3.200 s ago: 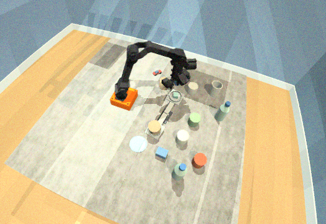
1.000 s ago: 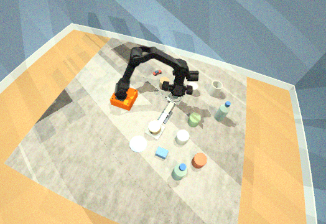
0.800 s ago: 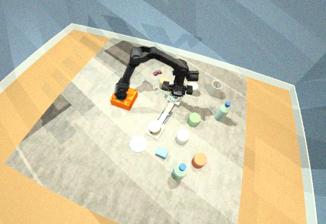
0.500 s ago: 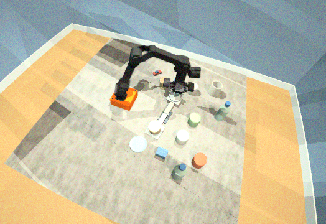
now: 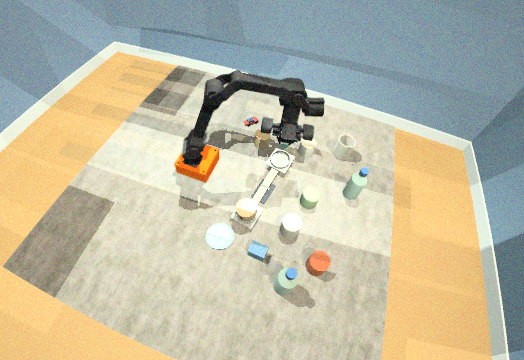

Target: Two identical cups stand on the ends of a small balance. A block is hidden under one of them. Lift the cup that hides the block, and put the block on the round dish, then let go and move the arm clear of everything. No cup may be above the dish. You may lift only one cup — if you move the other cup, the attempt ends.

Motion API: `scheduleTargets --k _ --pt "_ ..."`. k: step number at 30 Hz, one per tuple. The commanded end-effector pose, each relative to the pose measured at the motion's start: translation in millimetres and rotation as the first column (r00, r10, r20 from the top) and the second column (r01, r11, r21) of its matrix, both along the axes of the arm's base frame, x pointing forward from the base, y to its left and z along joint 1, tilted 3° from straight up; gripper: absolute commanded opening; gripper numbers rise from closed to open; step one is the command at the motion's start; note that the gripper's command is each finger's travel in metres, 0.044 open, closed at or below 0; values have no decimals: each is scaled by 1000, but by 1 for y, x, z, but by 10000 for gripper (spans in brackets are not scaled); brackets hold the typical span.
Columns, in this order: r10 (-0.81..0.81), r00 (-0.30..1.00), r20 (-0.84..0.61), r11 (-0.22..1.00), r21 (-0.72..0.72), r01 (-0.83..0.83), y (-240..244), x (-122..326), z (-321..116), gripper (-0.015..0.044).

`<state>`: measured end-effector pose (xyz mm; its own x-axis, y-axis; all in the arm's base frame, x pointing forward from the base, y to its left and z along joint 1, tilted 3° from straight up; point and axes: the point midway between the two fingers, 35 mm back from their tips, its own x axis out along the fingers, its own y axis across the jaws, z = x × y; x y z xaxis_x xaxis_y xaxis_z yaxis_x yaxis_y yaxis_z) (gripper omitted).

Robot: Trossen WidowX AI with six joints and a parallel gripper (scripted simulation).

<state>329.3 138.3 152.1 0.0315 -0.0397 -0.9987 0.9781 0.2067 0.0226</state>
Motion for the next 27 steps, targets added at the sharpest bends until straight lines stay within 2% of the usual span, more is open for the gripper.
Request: scheduleTargets --k 1,14,27 --pt "-4 1000 0 1000 4 4 -3 1 2 0" --pt "0 1000 15 1000 5 0 -84 21 -12 0" --pt "30 999 33 1000 -9 -30 -167 22 -28 0"
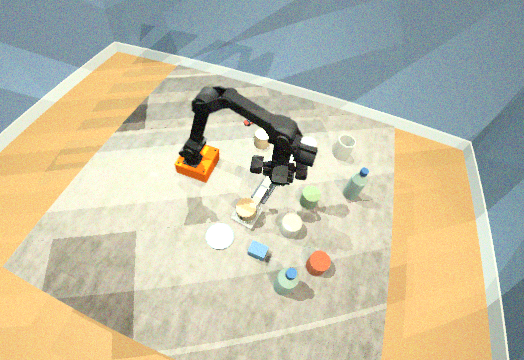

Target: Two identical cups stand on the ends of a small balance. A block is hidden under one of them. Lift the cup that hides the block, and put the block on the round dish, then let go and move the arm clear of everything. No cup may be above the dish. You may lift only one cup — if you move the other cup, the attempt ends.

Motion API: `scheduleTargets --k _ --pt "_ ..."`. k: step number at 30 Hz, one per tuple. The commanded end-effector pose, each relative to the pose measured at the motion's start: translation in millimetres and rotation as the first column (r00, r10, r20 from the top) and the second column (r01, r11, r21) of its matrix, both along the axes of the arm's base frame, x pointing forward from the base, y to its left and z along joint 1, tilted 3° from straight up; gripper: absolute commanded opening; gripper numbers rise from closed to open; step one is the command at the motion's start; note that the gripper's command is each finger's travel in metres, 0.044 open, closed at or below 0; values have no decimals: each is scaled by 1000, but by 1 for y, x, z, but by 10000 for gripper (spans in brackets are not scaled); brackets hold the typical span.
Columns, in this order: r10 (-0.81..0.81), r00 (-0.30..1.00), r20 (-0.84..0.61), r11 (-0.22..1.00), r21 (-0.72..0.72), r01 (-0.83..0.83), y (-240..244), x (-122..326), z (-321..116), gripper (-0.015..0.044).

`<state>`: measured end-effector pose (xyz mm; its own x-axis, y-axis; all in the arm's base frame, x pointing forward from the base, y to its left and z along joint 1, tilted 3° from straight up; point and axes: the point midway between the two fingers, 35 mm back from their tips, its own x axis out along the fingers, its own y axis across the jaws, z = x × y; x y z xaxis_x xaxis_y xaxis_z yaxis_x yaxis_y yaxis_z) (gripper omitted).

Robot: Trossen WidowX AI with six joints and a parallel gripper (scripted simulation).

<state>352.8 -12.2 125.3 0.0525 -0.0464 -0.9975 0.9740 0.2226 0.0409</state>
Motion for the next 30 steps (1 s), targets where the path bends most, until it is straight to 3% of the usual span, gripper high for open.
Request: scheduleTargets --k 1,15,30 --pt "17 1000 15 1000 -3 -17 -22 -2 -2 0" --pt "5 1000 2 1000 -17 -5 -120 -35 -23 0" --pt "-16 1000 -23 1000 -22 16 -205 -104 -49 0"
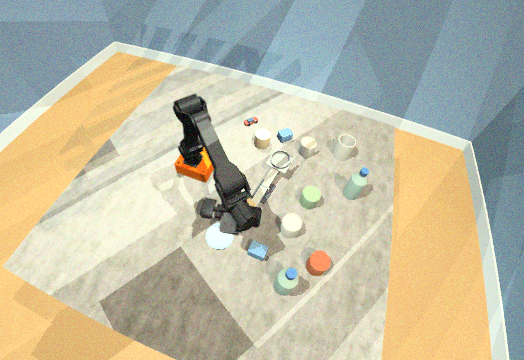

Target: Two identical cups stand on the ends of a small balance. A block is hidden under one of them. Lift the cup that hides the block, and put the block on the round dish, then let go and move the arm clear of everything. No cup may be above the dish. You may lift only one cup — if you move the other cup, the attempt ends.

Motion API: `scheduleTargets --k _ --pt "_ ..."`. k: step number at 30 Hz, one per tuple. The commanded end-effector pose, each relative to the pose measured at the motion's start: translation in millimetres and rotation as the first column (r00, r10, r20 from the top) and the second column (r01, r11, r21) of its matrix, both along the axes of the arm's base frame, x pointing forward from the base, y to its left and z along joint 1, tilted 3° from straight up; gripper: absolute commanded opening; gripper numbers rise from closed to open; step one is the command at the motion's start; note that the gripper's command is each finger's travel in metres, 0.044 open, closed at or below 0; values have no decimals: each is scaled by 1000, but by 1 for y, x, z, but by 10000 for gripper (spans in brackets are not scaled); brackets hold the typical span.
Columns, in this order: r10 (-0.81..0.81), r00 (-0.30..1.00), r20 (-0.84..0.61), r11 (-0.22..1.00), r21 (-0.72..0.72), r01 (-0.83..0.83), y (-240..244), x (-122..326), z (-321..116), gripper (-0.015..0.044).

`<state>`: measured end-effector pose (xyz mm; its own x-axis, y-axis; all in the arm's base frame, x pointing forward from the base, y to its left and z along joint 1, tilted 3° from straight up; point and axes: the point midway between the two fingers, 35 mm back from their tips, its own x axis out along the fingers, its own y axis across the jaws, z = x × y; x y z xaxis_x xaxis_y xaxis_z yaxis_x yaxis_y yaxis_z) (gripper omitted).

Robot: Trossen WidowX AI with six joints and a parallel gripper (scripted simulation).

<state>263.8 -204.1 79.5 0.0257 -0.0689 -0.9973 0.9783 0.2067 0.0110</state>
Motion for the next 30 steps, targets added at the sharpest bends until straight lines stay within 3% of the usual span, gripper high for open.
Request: scheduleTargets --k 1,8,16,30 --pt "-1 1000 1 1000 1 1 -18 -20 -5 0" --pt "-5 1000 -3 1000 2 5 -29 -34 -13 0" --pt "-5 1000 -3 1000 2 5 -31 -33 -50 0" --pt "-5 1000 -3 1000 2 5 -32 -33 -65 0"
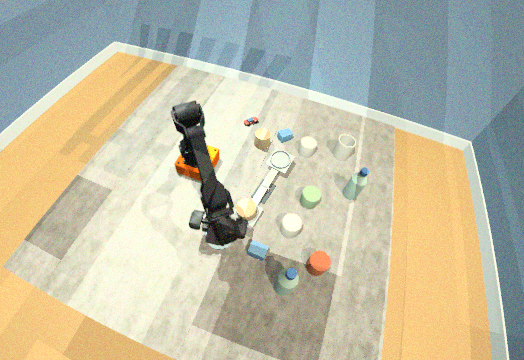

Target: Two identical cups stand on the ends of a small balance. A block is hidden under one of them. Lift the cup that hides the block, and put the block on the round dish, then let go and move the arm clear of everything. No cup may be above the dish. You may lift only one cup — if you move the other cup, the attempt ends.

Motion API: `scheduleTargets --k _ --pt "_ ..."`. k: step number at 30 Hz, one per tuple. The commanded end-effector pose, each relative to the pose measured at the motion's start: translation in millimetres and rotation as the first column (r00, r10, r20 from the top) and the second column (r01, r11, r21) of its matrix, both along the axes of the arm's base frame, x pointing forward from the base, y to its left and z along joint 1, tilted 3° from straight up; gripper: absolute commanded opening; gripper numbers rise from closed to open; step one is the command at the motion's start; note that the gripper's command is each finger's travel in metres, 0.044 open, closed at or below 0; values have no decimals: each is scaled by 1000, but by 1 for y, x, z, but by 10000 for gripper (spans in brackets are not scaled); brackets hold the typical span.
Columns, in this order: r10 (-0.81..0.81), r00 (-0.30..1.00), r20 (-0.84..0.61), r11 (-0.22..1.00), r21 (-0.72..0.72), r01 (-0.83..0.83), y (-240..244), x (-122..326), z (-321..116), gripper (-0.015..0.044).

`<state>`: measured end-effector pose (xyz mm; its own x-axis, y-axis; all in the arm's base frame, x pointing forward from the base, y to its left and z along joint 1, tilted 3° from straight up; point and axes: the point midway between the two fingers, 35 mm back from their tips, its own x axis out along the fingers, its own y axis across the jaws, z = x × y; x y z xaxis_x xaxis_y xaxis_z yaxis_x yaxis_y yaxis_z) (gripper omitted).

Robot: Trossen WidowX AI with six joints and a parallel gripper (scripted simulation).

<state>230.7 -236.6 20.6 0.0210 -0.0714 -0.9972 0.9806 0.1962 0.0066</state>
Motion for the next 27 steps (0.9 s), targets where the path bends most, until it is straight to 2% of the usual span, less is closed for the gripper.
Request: scheduleTargets --k 1,5,20,22,25,27 --pt "6 1000 1 1000 5 -6 0 0 -7 0" --pt "6 1000 1 1000 5 -6 0 0 -13 0" --pt "0 1000 -3 1000 3 0 0 0 -8 394" --pt "1 1000 -2 1000 3 -1 0 0 4 440" --pt "5 1000 1 1000 4 -5 4 -1 46 440" --pt "6 1000 1 1000 5 -6 4 -1 49 440"
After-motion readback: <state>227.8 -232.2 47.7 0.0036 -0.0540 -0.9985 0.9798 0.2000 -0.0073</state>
